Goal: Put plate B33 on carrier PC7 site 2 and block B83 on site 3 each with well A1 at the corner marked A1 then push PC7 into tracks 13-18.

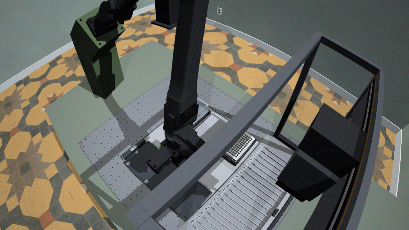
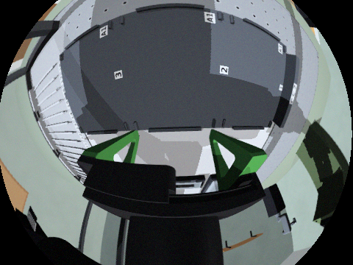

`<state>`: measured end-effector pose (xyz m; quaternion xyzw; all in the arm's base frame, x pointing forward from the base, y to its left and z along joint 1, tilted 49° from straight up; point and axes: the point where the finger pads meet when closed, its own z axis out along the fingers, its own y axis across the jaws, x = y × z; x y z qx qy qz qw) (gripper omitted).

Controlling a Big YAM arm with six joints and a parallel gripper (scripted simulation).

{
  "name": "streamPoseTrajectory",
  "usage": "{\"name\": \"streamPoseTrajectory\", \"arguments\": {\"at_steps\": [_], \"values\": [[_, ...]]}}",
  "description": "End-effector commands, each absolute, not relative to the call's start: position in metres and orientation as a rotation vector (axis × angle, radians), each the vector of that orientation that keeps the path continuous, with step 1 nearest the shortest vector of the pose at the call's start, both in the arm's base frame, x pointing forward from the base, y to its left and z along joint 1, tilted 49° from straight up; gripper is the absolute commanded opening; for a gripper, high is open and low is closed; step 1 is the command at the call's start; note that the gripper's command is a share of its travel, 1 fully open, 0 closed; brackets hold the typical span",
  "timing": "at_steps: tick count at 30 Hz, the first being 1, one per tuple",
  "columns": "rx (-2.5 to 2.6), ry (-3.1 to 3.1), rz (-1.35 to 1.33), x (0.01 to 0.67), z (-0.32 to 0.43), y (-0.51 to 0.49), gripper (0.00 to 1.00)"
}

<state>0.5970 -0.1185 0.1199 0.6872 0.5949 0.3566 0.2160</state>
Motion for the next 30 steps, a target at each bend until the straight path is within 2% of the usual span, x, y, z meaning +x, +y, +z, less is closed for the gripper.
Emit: {"name": "streamPoseTrajectory", "arguments": {"at_steps": [1, 30], "values": [[1.917, 1.611, 0.972, 0.6011, 0.1221, -0.1396, 1.00], [1.924, 1.609, 0.970, 0.5997, 0.1198, -0.1487, 1.00]]}}
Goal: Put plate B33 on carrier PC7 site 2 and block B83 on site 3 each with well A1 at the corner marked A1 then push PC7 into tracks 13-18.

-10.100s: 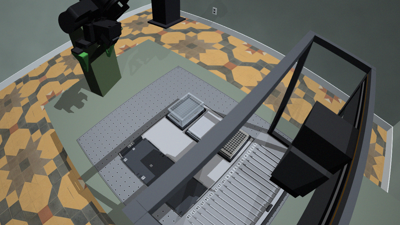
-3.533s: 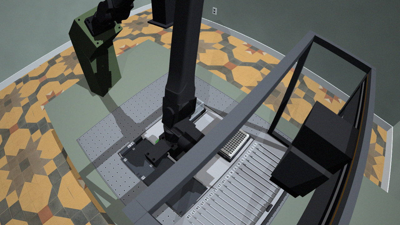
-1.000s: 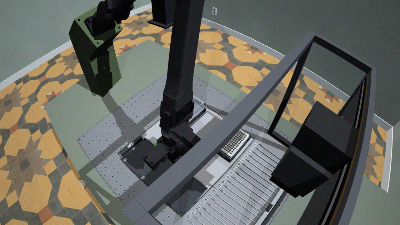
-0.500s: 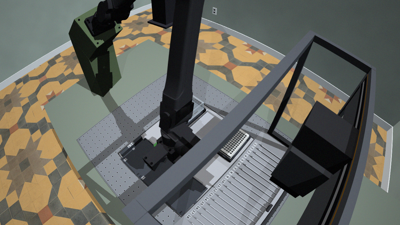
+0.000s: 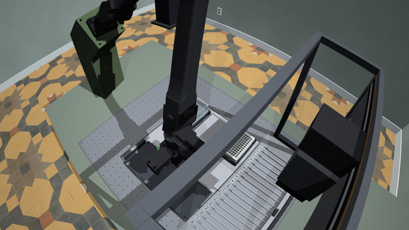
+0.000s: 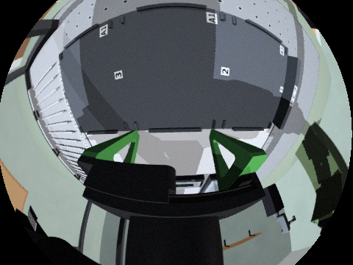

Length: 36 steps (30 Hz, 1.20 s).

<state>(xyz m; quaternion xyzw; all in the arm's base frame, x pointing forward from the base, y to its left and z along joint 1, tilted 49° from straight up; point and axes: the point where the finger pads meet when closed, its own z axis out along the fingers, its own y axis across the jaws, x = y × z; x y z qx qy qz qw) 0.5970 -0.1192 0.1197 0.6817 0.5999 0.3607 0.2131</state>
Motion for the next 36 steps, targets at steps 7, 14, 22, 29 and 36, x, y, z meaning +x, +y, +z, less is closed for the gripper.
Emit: {"name": "streamPoseTrajectory", "arguments": {"at_steps": [7, 14, 22, 29, 36], "values": [[1.926, 1.609, 0.970, 0.599, 0.119, -0.150, 1.00], [1.922, 1.616, 0.966, 0.599, 0.118, -0.153, 1.00], [1.920, 1.616, 0.966, 0.599, 0.118, -0.155, 1.00], [1.919, 1.618, 0.965, 0.598, 0.117, -0.157, 1.00], [1.915, 1.618, 0.965, 0.598, 0.117, -0.159, 1.00]]}}
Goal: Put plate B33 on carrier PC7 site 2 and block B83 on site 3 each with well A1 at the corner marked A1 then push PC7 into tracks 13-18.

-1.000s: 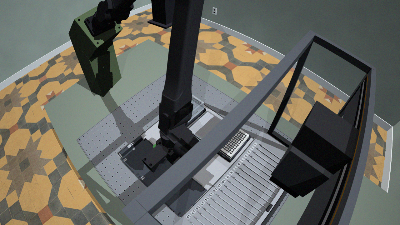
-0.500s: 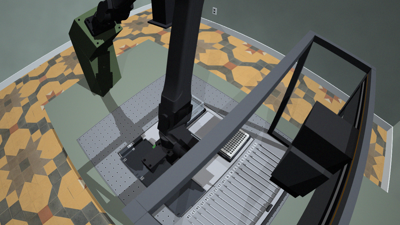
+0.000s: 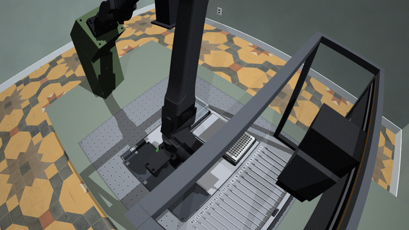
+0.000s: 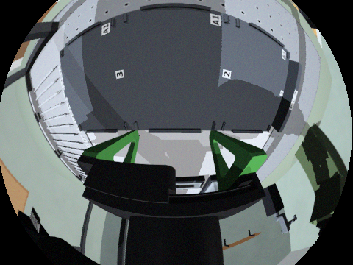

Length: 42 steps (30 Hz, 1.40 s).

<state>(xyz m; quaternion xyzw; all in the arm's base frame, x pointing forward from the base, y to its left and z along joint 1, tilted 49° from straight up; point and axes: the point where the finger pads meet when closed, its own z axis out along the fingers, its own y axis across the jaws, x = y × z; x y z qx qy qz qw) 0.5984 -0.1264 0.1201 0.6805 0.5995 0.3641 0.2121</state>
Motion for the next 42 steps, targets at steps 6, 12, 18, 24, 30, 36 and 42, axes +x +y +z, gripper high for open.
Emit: {"name": "streamPoseTrajectory", "arguments": {"at_steps": [6, 12, 18, 24, 30, 36, 42], "values": [[1.918, 1.618, 0.965, 0.598, 0.117, -0.161, 1.00], [1.918, 1.617, 0.965, 0.598, 0.117, -0.163, 1.00], [1.918, 1.619, 0.964, 0.597, 0.116, -0.164, 1.00], [1.915, 1.618, 0.965, 0.598, 0.116, -0.166, 1.00], [1.915, 1.618, 0.964, 0.597, 0.116, -0.168, 1.00], [1.915, 1.619, 0.964, 0.597, 0.115, -0.169, 1.00], [1.874, 1.633, 0.993, 0.598, 0.134, -0.137, 1.00]]}}
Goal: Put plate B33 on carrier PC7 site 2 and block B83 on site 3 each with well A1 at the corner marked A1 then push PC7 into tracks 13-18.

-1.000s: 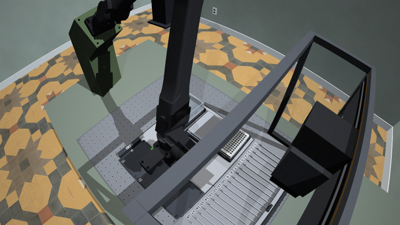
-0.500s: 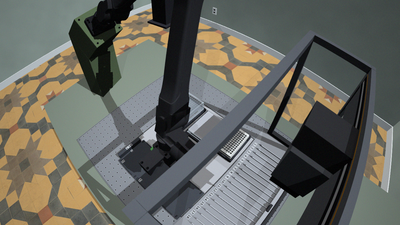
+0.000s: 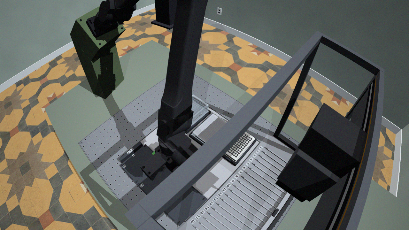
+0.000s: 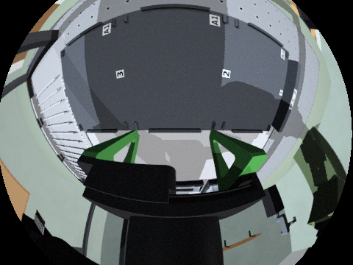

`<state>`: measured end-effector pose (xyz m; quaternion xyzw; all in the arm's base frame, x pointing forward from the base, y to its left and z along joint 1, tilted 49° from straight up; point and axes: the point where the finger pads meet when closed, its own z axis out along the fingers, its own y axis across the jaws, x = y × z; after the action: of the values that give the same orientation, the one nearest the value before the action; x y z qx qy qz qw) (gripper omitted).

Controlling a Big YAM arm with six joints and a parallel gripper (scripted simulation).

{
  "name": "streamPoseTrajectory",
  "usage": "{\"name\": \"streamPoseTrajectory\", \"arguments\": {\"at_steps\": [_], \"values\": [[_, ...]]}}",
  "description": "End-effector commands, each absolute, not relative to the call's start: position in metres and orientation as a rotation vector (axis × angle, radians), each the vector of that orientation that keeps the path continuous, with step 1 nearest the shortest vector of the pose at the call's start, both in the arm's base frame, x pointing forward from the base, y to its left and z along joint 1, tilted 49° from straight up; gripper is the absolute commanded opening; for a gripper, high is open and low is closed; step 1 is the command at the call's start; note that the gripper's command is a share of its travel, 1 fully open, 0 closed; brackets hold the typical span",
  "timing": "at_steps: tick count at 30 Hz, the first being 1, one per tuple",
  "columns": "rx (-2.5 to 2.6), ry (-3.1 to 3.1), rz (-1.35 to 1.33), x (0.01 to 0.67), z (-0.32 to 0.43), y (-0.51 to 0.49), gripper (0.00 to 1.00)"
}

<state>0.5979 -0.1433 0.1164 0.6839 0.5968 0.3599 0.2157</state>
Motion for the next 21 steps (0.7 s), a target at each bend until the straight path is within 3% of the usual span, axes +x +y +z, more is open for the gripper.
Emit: {"name": "streamPoseTrajectory", "arguments": {"at_steps": [1, 21], "values": [[1.873, 1.632, 0.993, 0.598, 0.135, -0.135, 1.00], [1.882, 1.627, 0.973, 0.553, 0.167, -0.148, 1.00]]}}
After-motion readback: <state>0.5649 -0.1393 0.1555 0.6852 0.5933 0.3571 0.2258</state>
